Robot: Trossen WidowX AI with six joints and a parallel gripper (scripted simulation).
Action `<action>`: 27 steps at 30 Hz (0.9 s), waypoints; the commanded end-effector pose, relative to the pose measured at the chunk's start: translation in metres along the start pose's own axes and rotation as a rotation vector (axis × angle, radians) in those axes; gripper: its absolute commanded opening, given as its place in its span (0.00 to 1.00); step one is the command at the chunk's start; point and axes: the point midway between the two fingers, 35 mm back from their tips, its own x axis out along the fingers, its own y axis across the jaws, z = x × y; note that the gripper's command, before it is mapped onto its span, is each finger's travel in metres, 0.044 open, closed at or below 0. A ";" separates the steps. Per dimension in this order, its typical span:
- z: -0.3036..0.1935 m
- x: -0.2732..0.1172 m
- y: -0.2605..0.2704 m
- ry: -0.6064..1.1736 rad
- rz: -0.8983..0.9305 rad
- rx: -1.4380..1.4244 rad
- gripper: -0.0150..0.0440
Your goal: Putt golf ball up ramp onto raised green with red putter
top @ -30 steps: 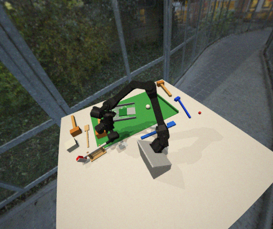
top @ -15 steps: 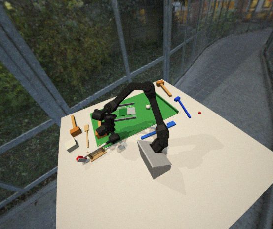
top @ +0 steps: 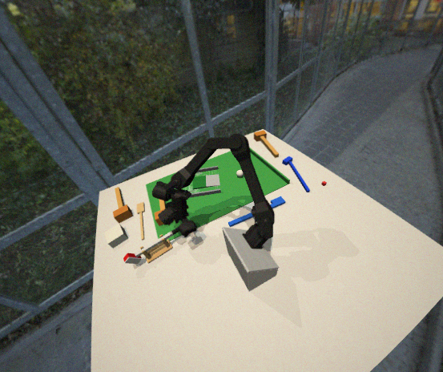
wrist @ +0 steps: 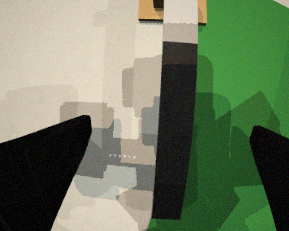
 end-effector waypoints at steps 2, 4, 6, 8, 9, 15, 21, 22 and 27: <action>-0.004 0.009 0.001 0.006 0.001 -0.003 1.00; -0.005 0.012 0.001 0.006 0.001 -0.003 1.00; -0.006 0.015 0.001 0.006 0.001 -0.003 1.00; -0.006 0.017 0.001 0.006 0.001 -0.003 1.00; -0.006 0.017 0.001 0.006 0.001 -0.003 1.00; -0.005 0.014 0.001 0.002 0.002 0.001 0.78; -0.005 0.014 0.001 0.002 0.002 0.001 0.51; -0.005 0.014 0.001 0.002 0.002 0.001 0.47; -0.005 0.014 0.001 0.002 0.002 0.001 0.28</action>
